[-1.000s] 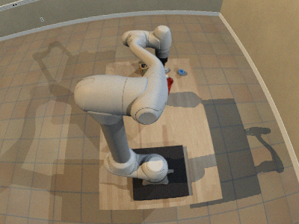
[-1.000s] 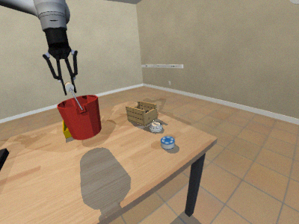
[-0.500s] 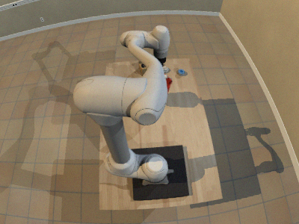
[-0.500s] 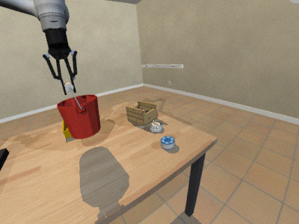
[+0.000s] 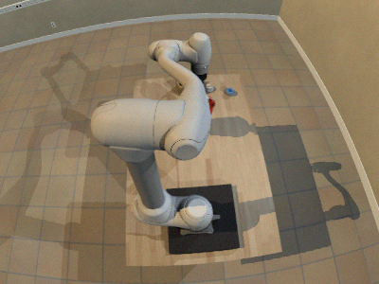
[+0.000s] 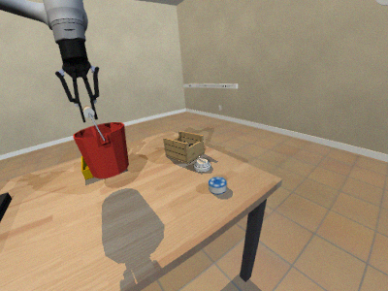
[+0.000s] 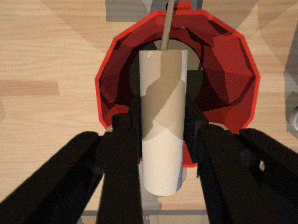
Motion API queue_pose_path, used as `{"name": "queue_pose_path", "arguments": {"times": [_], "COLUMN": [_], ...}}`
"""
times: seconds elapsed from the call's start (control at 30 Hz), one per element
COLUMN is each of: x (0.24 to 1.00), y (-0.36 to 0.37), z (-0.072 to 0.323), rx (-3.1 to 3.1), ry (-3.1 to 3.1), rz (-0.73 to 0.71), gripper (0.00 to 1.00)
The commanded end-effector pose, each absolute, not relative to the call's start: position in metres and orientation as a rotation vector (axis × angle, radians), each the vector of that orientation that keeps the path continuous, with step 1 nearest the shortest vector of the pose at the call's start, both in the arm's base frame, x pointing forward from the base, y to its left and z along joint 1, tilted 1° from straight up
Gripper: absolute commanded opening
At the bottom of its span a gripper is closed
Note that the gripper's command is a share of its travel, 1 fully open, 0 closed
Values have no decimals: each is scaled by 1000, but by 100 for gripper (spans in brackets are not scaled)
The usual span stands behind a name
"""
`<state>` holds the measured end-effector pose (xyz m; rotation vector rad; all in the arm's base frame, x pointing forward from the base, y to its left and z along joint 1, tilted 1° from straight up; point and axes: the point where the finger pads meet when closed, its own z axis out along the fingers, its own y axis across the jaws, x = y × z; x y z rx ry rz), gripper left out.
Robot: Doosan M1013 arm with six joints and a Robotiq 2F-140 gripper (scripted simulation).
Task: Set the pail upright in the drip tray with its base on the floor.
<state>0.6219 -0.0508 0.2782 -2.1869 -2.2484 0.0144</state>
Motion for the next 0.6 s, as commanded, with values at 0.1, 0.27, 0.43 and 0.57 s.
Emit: {"name": "queue_pose_path", "arguments": {"times": [0.1,0.27,0.43,0.57], "x": [621,620,620,619], "y": [-36,-30,-18,-8], "z": [280,280,280,280], "rx": [-2189,-2190,-2190,-2190], "ry": [-2254,-2254,-2254,-2254], "rz": [14,14,13,13], "gripper": [10,10,10,10]}}
